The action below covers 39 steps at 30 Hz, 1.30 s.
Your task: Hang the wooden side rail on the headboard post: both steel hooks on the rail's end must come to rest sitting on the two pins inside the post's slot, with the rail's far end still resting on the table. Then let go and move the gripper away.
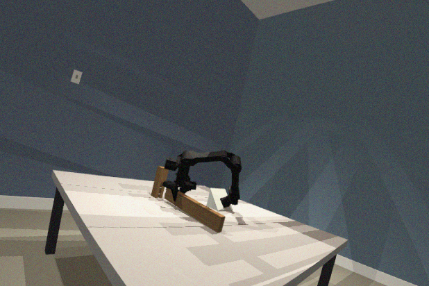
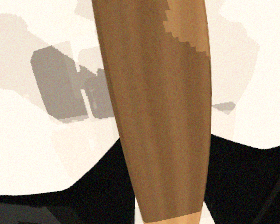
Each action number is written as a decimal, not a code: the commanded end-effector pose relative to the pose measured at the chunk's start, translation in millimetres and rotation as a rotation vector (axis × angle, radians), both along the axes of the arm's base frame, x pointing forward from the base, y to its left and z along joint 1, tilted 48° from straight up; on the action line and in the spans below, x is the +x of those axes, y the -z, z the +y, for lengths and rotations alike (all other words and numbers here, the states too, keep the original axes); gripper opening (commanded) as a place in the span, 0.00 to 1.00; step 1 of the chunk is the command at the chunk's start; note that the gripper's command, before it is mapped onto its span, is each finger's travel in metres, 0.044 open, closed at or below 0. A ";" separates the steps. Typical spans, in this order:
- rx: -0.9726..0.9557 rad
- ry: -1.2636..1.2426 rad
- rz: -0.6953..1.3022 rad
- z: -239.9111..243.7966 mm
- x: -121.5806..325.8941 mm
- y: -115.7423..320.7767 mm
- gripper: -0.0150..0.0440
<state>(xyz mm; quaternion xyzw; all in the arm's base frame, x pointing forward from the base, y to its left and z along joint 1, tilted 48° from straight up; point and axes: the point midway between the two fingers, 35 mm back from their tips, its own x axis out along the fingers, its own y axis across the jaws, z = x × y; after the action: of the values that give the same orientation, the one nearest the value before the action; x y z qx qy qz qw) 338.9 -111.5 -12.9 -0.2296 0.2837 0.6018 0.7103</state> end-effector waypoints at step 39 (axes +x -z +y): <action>-0.007 0.014 -0.012 -9.9 2.7 -1.6 0.25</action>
<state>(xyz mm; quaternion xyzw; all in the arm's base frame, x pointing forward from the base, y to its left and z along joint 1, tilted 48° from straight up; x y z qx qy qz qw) 340.0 -114.7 -12.5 -0.2298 0.2829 0.6018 0.7106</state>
